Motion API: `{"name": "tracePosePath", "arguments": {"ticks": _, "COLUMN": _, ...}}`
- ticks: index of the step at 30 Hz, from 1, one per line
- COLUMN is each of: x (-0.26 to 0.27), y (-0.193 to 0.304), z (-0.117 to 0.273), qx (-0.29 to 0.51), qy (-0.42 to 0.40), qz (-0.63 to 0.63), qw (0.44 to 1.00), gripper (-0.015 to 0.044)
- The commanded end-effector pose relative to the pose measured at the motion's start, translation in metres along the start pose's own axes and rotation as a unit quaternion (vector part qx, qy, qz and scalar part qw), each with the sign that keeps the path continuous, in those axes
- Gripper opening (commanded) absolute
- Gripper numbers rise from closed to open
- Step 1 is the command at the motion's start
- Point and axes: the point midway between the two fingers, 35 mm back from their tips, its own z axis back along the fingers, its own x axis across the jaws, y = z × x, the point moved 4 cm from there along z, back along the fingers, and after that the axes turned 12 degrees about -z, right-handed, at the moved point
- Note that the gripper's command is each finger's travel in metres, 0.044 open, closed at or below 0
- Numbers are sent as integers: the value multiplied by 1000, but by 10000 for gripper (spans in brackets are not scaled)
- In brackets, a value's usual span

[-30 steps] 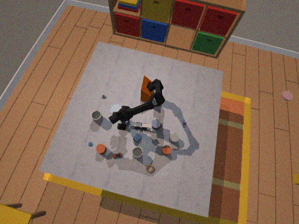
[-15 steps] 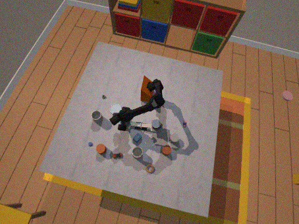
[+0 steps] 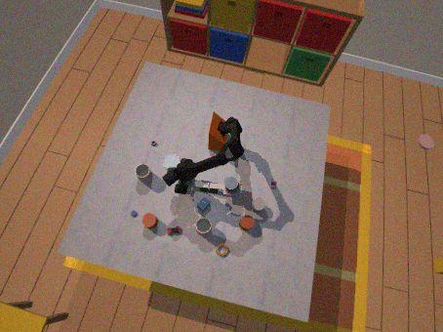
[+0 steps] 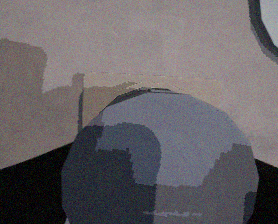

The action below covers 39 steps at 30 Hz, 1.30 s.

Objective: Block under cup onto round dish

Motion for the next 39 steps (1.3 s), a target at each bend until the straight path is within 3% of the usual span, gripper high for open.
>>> {"name": "tracePosePath", "arguments": {"ticks": 1, "x": 1, "y": 0, "z": 2, "qx": 1, "qy": -1, "qz": -1, "qw": 1000, "gripper": 177}}
{"name": "tracePosePath", "arguments": {"ticks": 8, "x": 2, "y": -1, "z": 10, "qx": 0, "qy": -1, "qz": -1, "qw": 1000, "gripper": 0}}
{"name": "tracePosePath", "arguments": {"ticks": 39, "x": 7, "y": -3, "z": 48, "qx": -2, "qy": -2, "qz": -2, "qw": 1000, "gripper": 0}}
